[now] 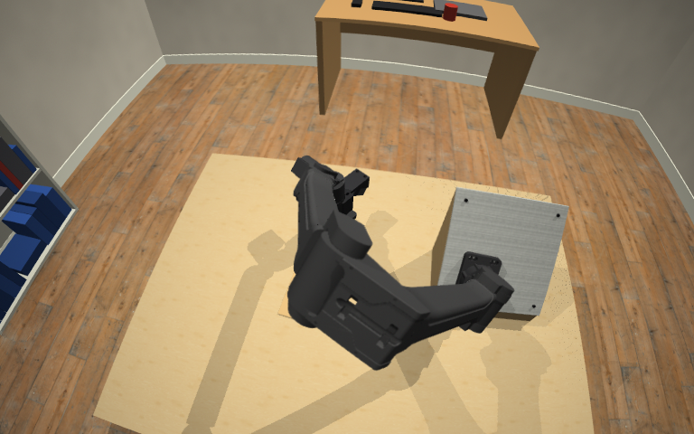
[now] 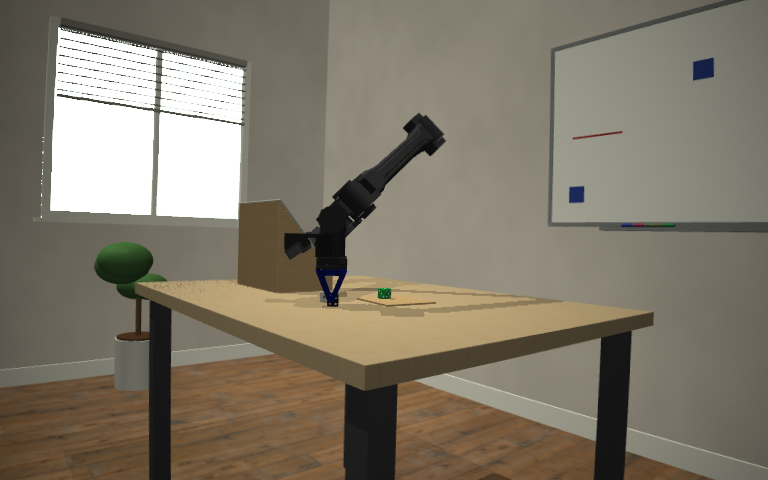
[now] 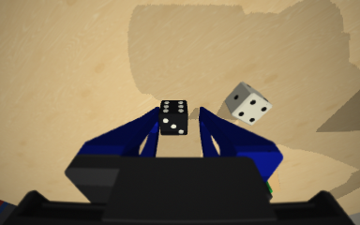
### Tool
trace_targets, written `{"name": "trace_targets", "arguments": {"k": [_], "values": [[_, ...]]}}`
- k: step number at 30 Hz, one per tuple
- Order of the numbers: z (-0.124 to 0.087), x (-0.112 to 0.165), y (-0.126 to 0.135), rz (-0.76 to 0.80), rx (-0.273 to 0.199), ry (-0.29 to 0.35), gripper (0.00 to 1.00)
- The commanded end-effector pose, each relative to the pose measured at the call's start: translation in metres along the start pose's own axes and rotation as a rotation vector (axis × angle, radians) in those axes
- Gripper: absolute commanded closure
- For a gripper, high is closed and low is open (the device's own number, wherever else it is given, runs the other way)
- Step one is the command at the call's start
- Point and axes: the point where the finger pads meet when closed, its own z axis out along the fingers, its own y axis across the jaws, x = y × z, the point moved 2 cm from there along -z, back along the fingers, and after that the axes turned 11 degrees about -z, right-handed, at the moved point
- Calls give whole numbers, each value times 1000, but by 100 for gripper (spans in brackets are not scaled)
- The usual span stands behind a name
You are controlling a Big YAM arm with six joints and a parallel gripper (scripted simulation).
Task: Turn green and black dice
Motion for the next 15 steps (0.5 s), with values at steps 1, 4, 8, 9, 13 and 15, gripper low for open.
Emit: {"name": "trace_targets", "arguments": {"k": [1, 4, 8, 9, 13, 15], "values": [[-3, 7, 20, -23, -32, -11, 61], [8, 2, 9, -1, -10, -7, 61], [10, 4, 6, -2, -10, -7, 61], [8, 6, 9, -10, -18, -8, 61], [4, 5, 12, -4, -26, -7, 61], [4, 5, 12, -4, -25, -6, 61]]}}
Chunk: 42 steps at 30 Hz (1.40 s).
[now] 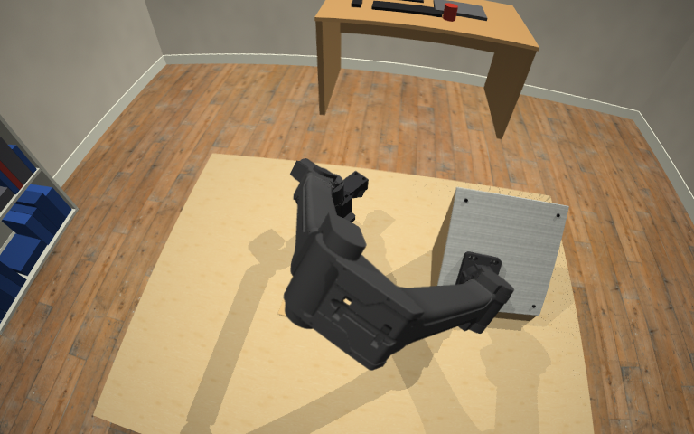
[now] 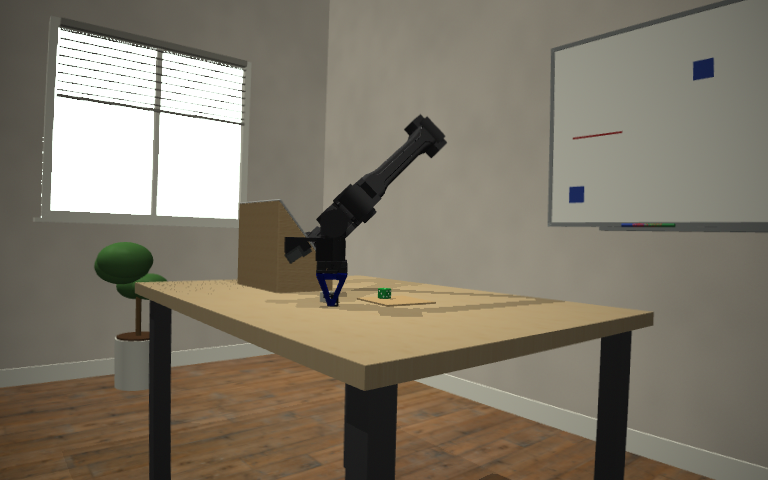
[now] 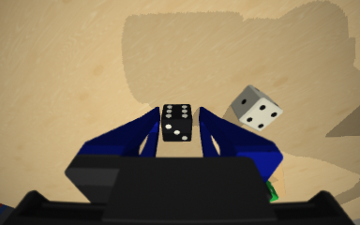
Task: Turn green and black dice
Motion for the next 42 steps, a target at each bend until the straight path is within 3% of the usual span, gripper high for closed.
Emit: {"name": "trace_targets", "arguments": {"k": [1, 31, 32, 42], "values": [[-5, 5, 9, -6, -18, -5, 61], [-5, 5, 9, -7, -18, -4, 61], [-5, 5, 9, -7, -18, -4, 80], [-5, 5, 9, -7, -18, -4, 80]]}}
